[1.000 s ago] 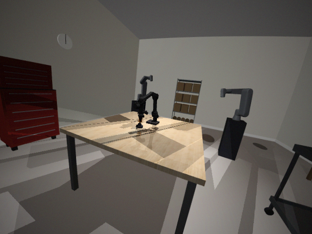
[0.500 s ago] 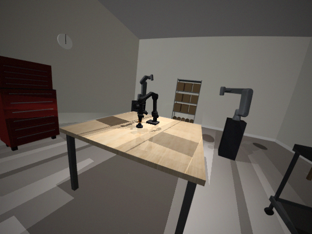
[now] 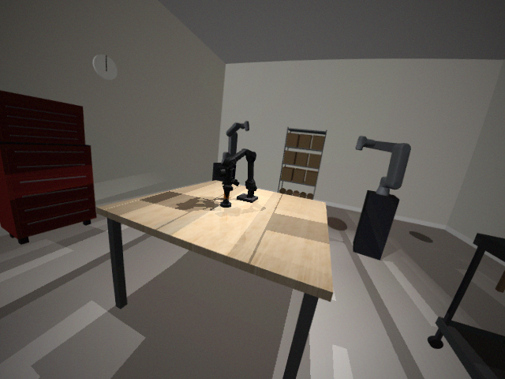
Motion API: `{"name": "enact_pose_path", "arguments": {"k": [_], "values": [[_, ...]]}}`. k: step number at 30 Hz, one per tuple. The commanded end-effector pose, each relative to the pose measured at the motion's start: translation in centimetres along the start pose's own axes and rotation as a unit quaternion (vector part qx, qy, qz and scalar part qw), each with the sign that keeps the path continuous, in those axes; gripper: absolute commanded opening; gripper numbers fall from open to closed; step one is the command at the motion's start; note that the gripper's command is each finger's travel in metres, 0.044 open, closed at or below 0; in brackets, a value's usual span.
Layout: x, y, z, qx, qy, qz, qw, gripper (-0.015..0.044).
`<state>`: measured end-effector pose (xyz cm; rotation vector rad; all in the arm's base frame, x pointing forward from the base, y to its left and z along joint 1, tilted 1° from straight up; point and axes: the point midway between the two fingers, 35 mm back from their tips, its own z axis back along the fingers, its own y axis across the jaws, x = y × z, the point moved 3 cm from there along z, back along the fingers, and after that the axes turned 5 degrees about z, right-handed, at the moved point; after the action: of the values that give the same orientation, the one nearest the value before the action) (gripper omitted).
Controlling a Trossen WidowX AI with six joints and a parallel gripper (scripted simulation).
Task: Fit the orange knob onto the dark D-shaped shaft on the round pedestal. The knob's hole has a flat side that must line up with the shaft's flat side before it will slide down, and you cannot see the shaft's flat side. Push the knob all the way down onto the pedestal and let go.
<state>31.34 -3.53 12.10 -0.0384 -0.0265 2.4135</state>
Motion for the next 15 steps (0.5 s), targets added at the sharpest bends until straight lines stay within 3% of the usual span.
{"name": "enact_pose_path", "arguments": {"k": [1,8,15], "values": [[0.14,0.04,0.38,-0.002,0.000,0.001,1.000,0.0000],[0.41,0.24,0.31,-0.002,0.001,0.101,0.995,0.0000],[0.66,0.38,0.30,-0.002,0.000,0.106,0.994,0.0000]]}}
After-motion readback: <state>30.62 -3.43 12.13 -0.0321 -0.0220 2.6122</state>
